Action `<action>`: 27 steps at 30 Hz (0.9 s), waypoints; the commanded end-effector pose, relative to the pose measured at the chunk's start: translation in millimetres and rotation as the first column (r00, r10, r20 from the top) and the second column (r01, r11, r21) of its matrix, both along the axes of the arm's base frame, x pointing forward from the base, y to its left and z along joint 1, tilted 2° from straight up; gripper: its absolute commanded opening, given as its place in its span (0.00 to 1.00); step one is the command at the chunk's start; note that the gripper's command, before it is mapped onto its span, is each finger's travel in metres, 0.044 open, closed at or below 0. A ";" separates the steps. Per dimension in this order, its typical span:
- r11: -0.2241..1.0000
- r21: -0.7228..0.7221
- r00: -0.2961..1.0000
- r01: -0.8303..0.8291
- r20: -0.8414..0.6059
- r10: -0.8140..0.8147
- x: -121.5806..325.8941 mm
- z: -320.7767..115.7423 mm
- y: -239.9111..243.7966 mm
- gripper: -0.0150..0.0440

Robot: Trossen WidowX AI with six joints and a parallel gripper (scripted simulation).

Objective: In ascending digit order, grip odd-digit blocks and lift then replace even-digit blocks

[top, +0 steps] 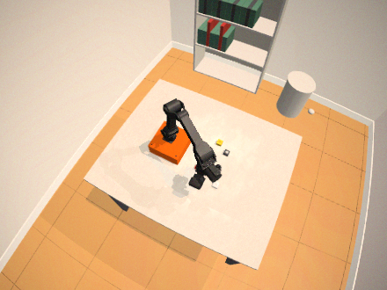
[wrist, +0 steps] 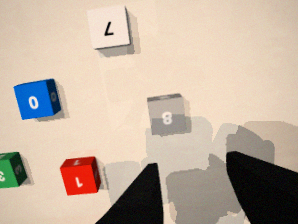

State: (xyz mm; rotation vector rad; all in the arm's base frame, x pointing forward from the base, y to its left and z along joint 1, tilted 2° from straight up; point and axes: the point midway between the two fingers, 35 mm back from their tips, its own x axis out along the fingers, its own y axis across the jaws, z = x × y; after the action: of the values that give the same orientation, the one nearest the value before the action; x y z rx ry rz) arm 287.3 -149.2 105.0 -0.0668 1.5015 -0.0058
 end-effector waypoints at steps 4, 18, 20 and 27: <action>1.000 0.005 1.000 0.003 -0.017 -0.003 -2.7 -0.7 0.9 0.46; 0.999 0.032 0.999 -0.034 -0.019 0.034 46.6 -3.4 129.4 0.46; 0.999 0.032 0.999 -0.027 -0.019 0.027 50.5 -3.5 153.5 0.46; 1.000 0.030 1.000 -0.002 -0.014 0.003 49.8 -4.4 240.7 0.46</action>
State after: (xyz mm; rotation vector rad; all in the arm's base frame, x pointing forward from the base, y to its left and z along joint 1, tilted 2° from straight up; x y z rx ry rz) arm 340.8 53.4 102.9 -0.0515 1.5095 0.0358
